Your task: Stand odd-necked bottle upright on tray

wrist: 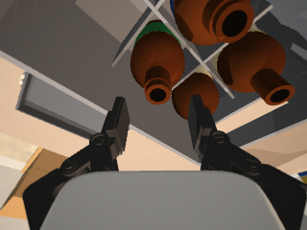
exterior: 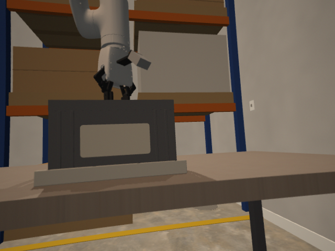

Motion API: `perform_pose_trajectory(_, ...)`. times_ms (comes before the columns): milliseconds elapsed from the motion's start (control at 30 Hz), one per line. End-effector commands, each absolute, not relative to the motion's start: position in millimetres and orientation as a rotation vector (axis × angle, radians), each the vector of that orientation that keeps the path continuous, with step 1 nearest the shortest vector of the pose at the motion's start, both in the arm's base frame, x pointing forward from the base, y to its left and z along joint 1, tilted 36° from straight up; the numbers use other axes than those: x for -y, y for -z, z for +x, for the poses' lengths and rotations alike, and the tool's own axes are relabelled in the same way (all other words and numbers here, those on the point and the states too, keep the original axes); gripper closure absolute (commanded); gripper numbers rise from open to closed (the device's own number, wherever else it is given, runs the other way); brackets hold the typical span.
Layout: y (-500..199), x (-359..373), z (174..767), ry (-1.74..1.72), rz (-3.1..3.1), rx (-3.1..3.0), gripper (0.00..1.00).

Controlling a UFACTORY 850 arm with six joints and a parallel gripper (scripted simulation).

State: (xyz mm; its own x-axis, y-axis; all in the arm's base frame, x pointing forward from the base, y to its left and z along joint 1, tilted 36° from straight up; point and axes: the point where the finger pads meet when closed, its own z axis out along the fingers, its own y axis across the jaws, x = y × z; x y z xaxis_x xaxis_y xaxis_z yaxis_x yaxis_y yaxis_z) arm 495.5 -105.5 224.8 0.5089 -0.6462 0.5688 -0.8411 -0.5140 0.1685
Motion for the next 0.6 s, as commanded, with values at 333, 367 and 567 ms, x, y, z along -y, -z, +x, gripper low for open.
perform_pose_trajectory(333, -222.4, 107.4, 496.7, -0.621, 2.328, 1.225, 0.35)
perform_pose_trajectory(367, -221.8, 107.8, 496.8, -0.621, 2.328, 1.225, 0.35)
perform_pose_trajectory(567, -217.3, 110.9, 497.9, -0.621, 2.328, 1.225, 0.35)
